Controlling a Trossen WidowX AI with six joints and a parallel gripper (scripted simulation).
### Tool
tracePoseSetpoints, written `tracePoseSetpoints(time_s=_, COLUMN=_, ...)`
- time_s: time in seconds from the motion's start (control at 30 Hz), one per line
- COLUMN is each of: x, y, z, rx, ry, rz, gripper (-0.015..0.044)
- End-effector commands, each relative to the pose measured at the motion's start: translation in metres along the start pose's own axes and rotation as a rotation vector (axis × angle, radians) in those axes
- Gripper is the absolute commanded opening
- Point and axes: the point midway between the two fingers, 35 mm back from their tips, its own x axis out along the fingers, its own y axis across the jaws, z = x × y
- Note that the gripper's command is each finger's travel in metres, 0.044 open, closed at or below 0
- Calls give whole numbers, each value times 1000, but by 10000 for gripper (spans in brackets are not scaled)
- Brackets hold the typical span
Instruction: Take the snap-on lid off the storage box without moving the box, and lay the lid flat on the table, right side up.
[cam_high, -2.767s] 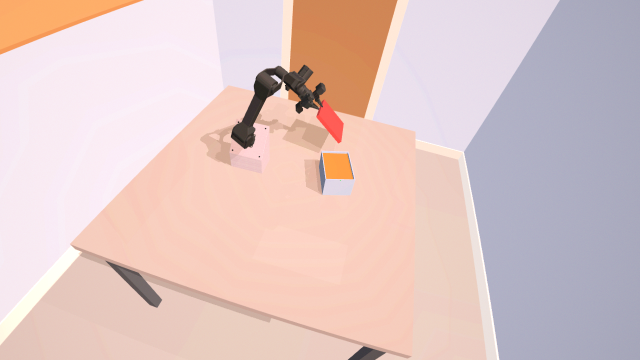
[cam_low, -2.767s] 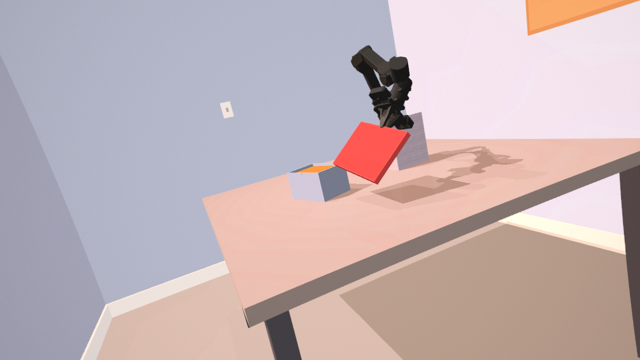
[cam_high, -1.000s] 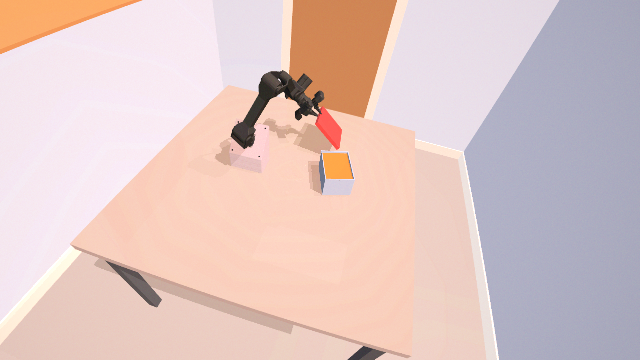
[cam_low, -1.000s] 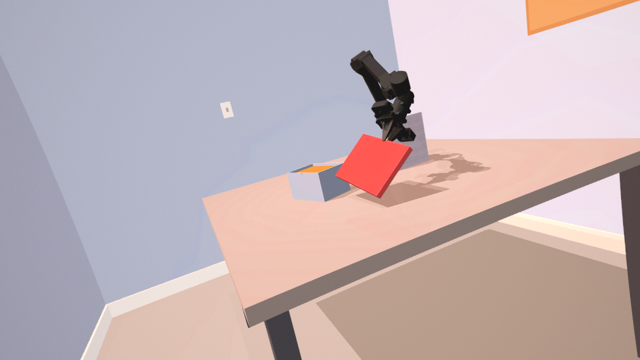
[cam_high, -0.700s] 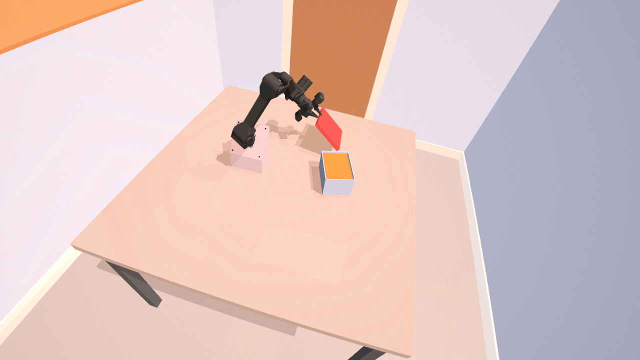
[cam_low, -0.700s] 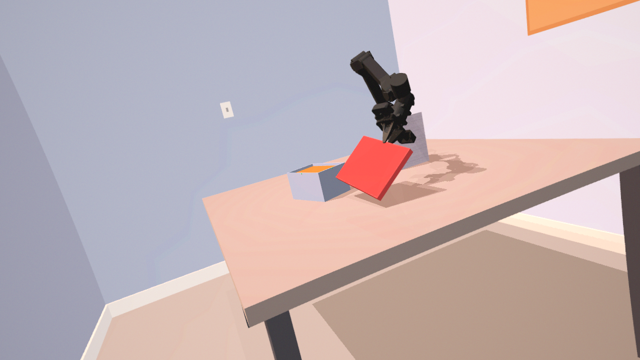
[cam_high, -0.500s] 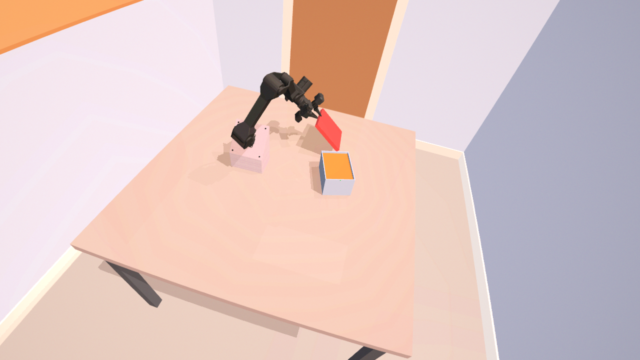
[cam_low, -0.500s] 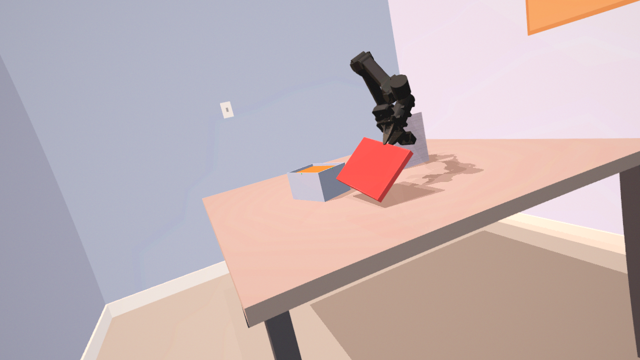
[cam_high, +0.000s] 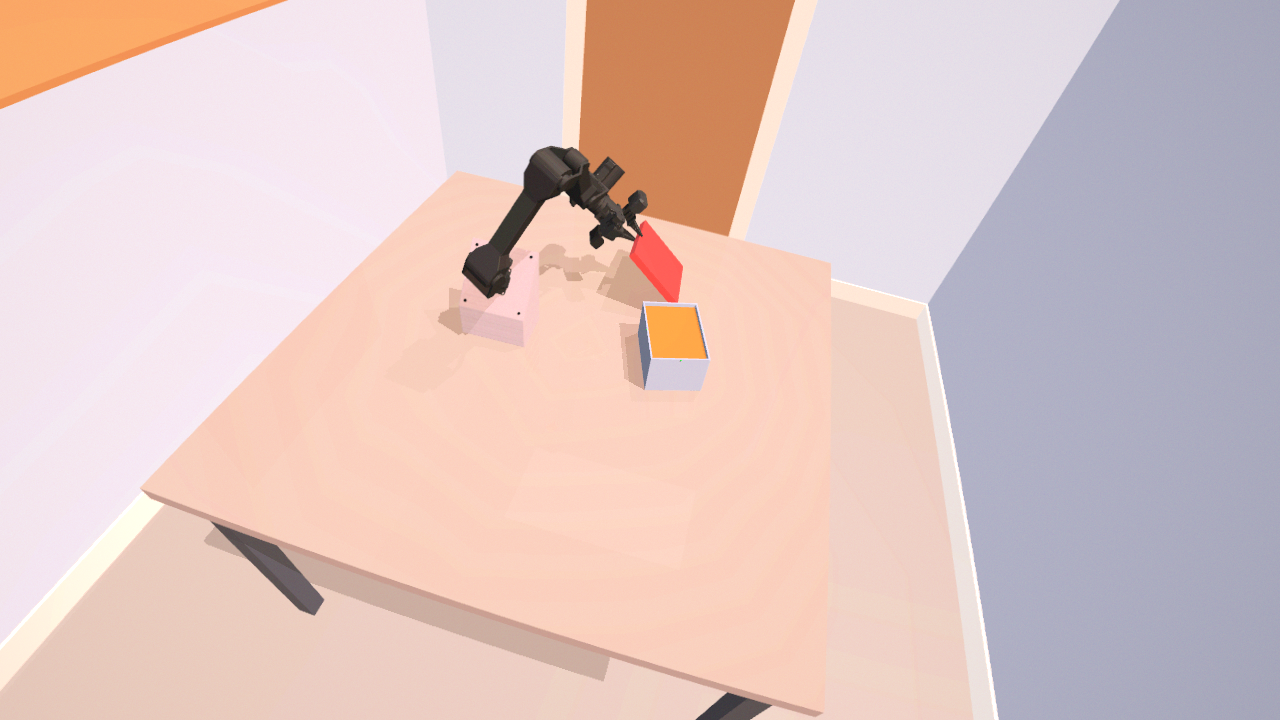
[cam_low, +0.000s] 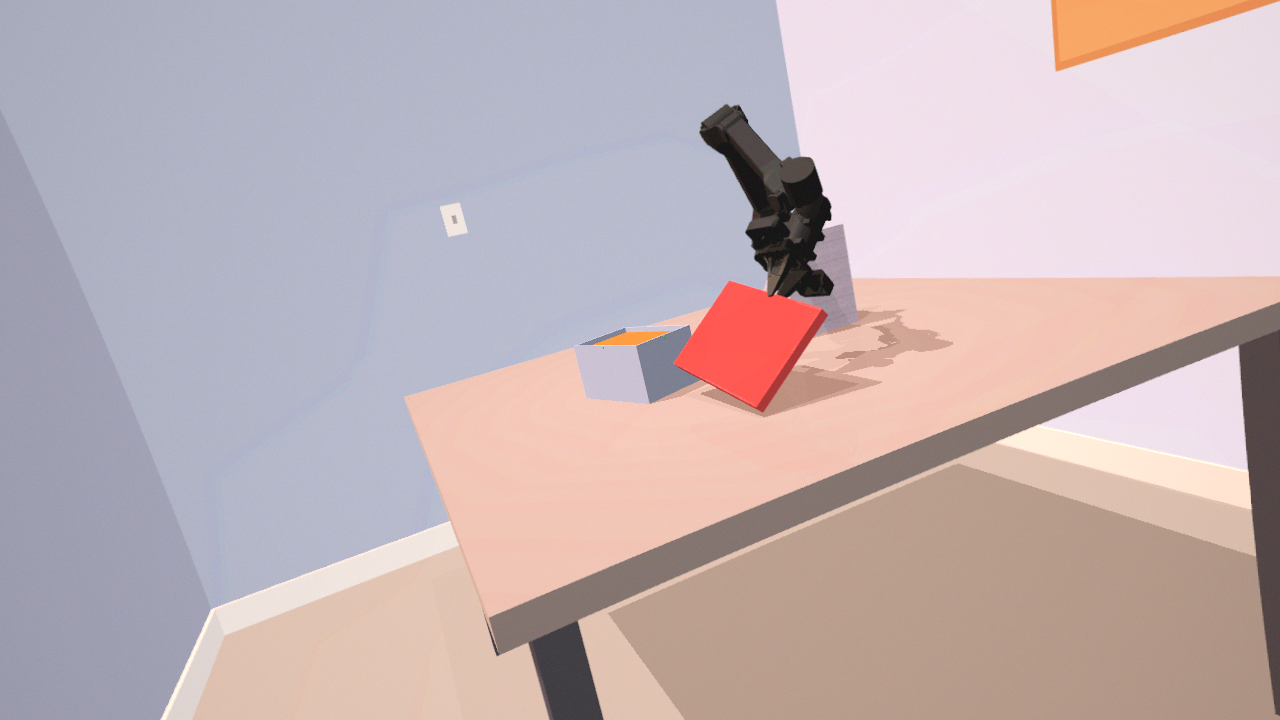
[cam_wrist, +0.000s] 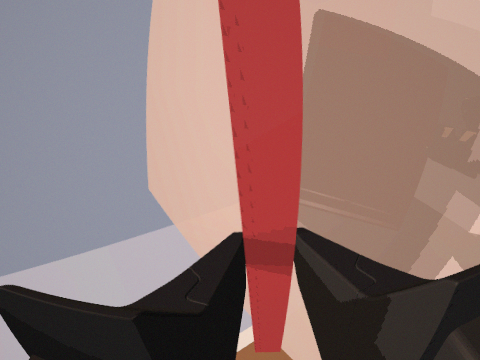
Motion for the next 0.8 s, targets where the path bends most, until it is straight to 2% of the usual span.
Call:
tracePoseSetpoints(time_s=0.0, x=1, y=-2, z=0, rx=-2, ry=0, rz=4, gripper=0)
tracePoseSetpoints(time_s=0.77, x=13, y=-16, z=0, rx=-2, ry=0, rz=4, gripper=0)
